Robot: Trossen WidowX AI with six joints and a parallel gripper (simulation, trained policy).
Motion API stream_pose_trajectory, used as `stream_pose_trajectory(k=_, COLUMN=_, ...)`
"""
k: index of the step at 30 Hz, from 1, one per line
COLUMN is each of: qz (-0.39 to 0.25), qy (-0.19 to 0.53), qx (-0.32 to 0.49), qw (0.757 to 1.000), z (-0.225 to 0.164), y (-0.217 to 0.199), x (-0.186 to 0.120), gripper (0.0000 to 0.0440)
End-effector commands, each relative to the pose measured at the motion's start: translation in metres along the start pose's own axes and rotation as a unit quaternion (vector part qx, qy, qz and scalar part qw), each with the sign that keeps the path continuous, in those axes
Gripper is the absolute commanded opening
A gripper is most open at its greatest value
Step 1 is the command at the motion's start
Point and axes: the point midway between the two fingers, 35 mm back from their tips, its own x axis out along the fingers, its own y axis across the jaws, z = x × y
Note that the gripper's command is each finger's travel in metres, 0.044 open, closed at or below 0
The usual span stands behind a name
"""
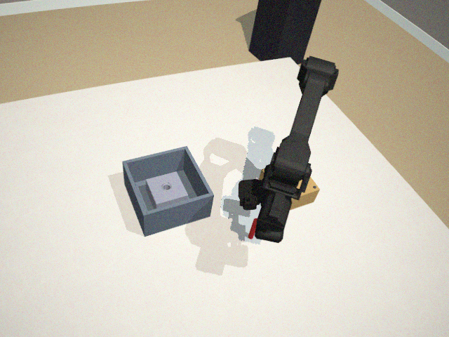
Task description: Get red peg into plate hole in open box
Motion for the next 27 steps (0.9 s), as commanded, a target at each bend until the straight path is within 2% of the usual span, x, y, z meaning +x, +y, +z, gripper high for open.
stream_pose_trajectory(k=1, qz=-0.019, qy=-0.004, qx=0.012, qw=1.0, z=0.004, y=-0.002, x=0.017, gripper=0.0438)
stream_pose_trajectory(k=14, qz=-0.017, qy=-0.035, qx=0.014, qw=0.999, z=0.015, y=0.005, x=0.07, gripper=0.0438)
stream_pose_trajectory(k=17, qz=-0.017, qy=-0.041, qx=0.01, qw=0.999, z=0.017, y=0.006, x=0.08, gripper=0.0425)
stream_pose_trajectory(k=19, qz=-0.019, qy=-0.043, qx=0.007, qw=0.999, z=0.017, y=0.006, x=0.086, gripper=0.0387)
stream_pose_trajectory(k=27, qz=-0.039, qy=-0.04, qx=0.004, qw=0.998, z=0.017, y=0.003, x=0.103, gripper=0.0177)
